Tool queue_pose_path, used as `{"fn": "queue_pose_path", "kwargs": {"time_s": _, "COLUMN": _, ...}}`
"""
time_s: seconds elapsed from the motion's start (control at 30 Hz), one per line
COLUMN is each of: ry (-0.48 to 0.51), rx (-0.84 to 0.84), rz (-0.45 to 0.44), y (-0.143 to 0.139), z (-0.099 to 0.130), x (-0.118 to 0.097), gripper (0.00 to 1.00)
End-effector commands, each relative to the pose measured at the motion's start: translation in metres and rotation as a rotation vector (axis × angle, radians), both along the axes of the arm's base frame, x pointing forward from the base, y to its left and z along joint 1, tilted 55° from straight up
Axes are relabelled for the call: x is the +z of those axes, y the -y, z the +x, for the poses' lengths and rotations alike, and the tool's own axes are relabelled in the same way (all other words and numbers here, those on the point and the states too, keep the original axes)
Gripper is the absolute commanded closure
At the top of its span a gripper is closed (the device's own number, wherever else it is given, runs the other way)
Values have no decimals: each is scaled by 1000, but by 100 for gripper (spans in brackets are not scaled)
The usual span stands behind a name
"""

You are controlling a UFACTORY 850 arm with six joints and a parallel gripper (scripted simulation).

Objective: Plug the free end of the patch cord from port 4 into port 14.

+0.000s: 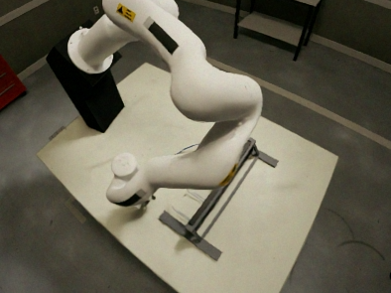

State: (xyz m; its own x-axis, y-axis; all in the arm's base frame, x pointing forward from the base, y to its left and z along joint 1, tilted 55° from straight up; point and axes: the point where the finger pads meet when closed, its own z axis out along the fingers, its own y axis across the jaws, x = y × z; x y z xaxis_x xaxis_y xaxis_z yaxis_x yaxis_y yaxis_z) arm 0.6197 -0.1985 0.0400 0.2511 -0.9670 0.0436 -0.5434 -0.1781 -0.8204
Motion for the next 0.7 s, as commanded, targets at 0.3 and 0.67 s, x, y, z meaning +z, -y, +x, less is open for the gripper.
{"fn": "queue_pose_path", "kwargs": {"time_s": 0.3, "ry": 0, "rx": -1, "rz": 0, "y": 0, "z": 0, "x": 0, "gripper": 100}}
{"fn": "queue_pose_path", "kwargs": {"time_s": 0.67, "ry": 0, "rx": -1, "rz": 0, "y": 1, "z": -2, "x": 1, "gripper": 100}}
